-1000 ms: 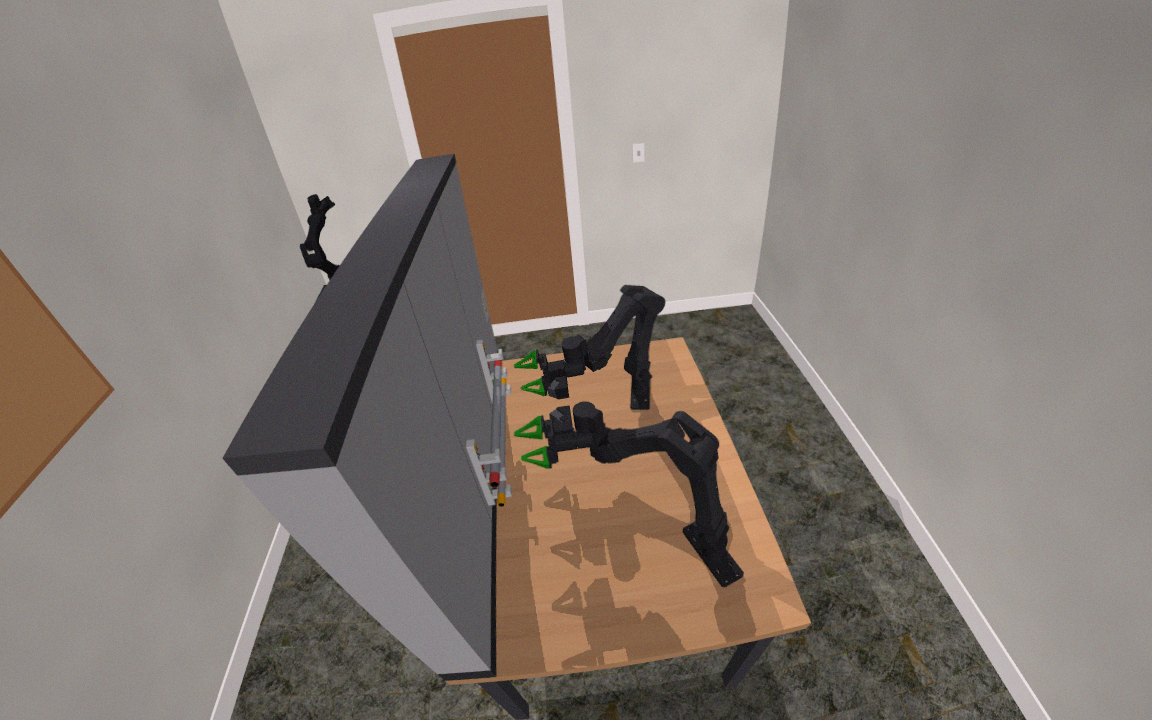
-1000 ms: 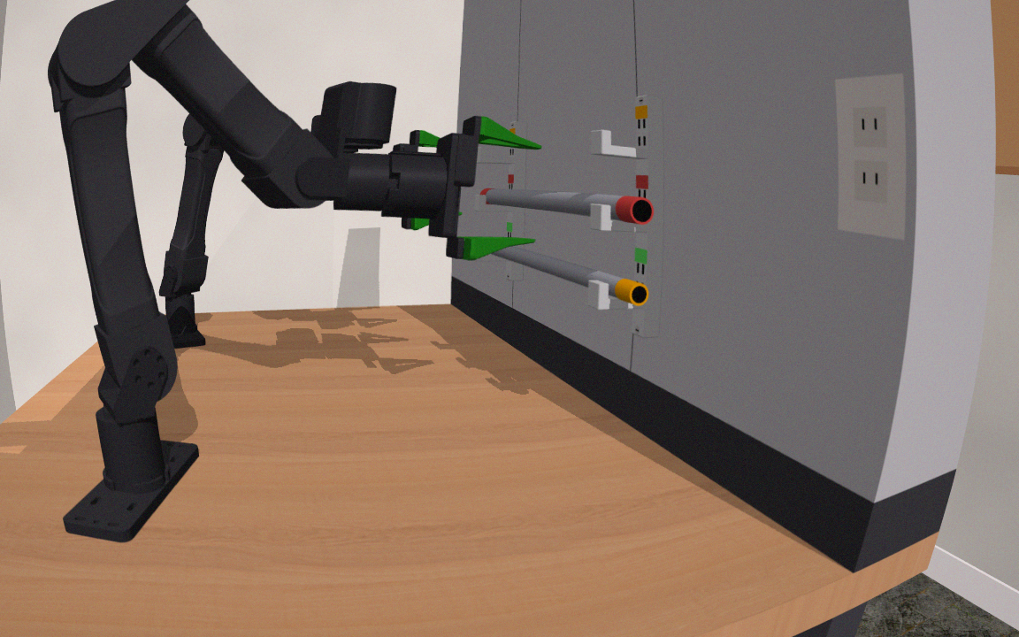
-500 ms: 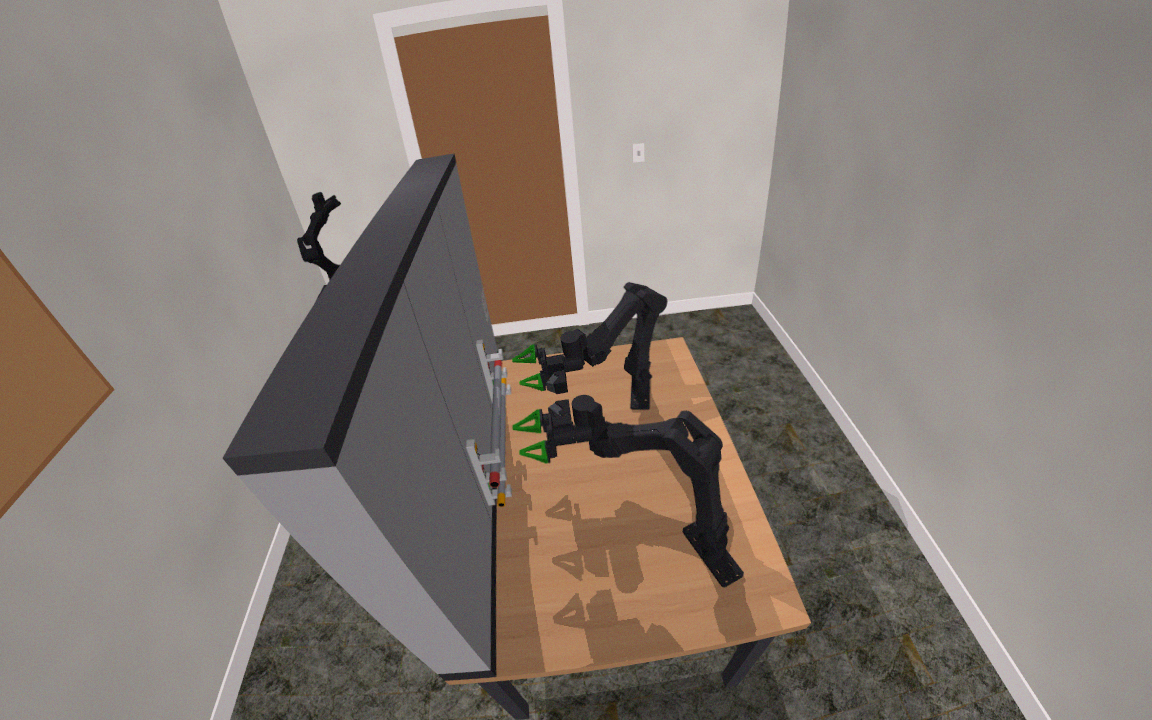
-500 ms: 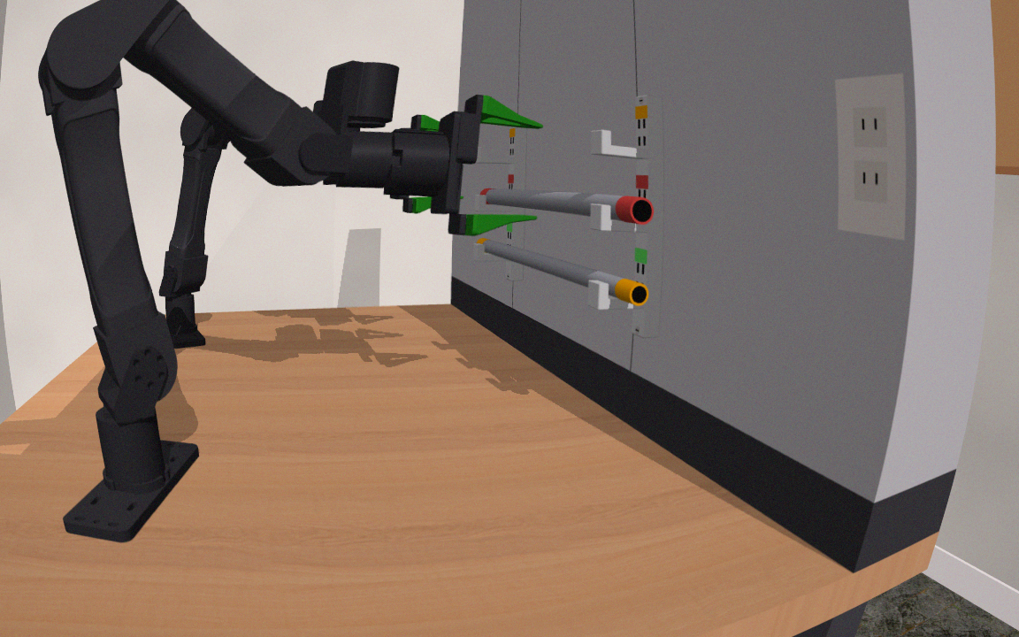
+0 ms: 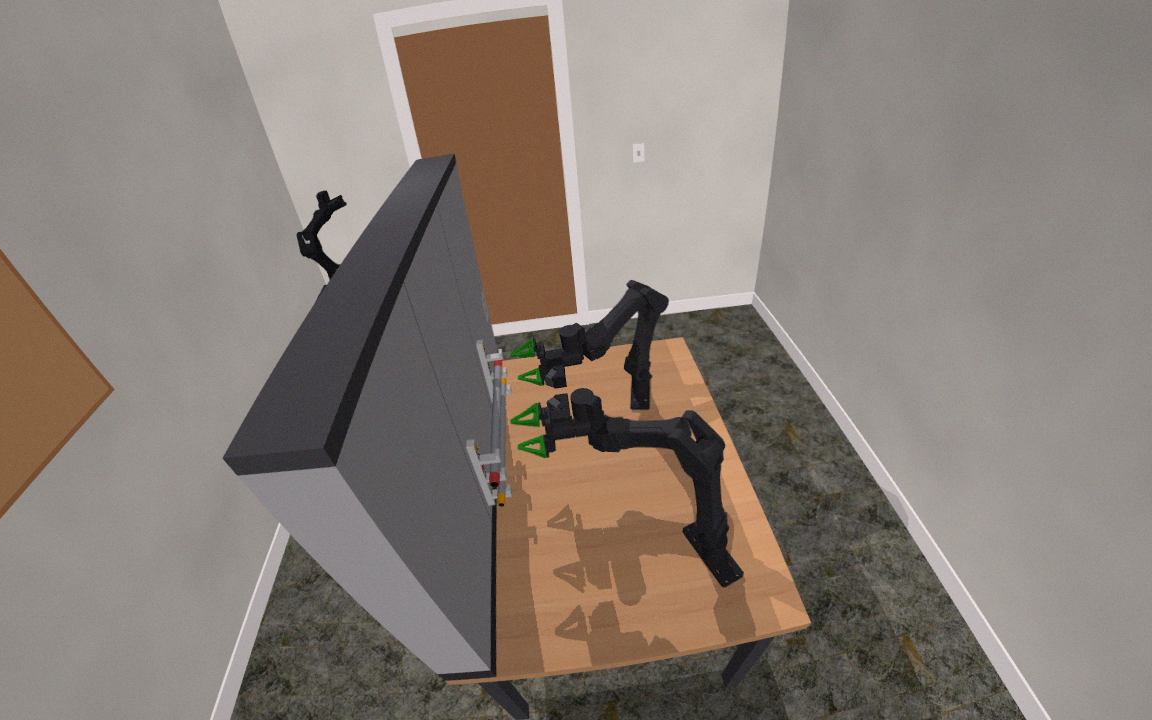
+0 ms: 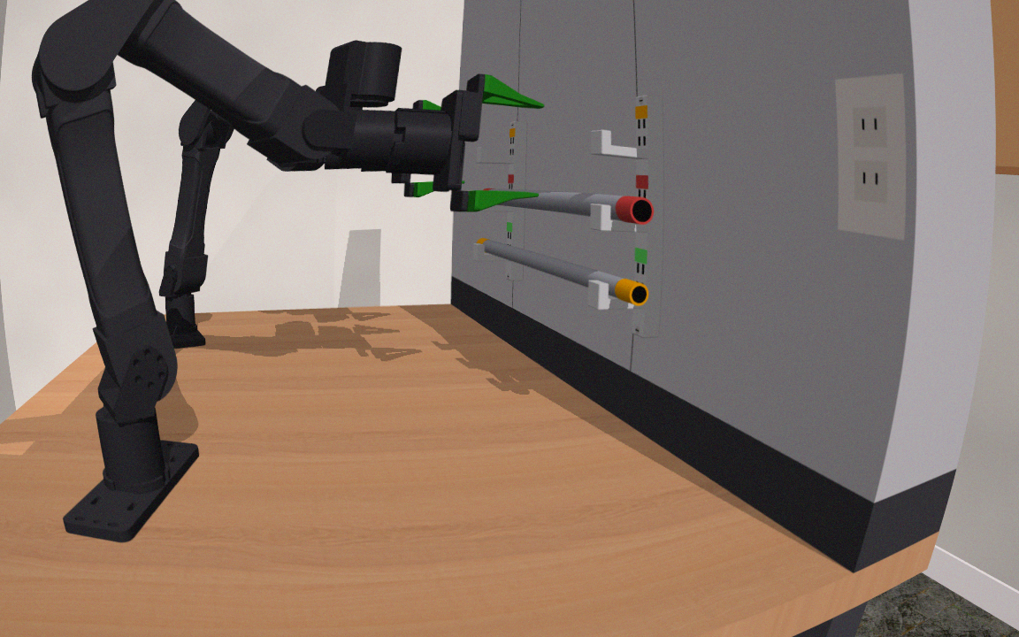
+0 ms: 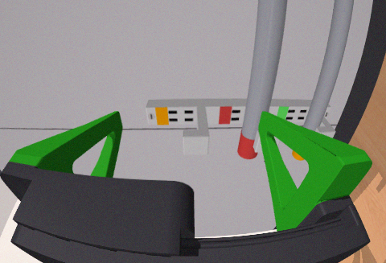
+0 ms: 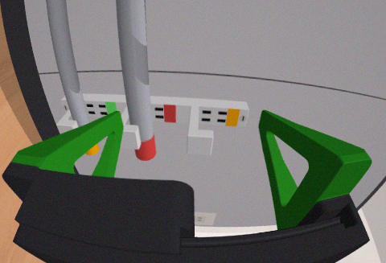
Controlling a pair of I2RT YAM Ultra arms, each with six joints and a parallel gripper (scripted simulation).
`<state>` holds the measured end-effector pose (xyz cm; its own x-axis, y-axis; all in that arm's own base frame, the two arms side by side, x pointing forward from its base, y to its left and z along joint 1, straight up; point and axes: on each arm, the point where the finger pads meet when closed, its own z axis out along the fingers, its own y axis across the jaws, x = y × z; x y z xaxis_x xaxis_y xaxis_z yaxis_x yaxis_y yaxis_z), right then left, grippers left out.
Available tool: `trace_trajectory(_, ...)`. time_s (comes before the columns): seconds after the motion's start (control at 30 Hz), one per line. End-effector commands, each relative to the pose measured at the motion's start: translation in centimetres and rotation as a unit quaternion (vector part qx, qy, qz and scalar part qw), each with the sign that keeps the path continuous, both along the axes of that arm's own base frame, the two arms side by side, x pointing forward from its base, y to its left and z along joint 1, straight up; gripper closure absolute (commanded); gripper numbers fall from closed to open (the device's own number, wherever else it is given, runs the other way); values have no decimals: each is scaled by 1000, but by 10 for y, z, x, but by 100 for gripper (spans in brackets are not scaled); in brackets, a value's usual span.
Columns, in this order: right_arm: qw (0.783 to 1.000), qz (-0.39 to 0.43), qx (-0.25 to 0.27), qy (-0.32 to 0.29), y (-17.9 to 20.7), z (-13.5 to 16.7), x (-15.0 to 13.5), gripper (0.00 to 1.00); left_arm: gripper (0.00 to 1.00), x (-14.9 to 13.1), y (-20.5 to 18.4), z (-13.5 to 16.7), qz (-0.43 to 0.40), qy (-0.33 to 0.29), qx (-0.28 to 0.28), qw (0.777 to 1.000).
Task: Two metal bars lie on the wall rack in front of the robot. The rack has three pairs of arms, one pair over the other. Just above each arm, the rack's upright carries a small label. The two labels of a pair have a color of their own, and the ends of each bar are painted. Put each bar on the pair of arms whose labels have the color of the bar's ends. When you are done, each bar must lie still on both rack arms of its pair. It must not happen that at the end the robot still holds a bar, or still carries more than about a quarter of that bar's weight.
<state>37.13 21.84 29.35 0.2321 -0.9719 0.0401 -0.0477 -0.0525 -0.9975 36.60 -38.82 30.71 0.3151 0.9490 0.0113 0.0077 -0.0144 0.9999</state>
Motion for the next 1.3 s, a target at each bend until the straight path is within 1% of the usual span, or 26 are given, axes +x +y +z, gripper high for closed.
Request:
trace_trajectory(0.0, 999, -1, 26, -24, -3, 33, 0, 0, 0, 1, 4, 19, -1, -4, -7, 1000)
trace_trajectory(1.07, 999, -1, 26, -24, -3, 33, 0, 0, 0, 1, 4, 19, -1, -4, -7, 1000)
trace_trajectory(1.27, 999, -1, 26, -24, -3, 16, 1, 3, 4, 1, 4, 2, -1, -4, -7, 1000)
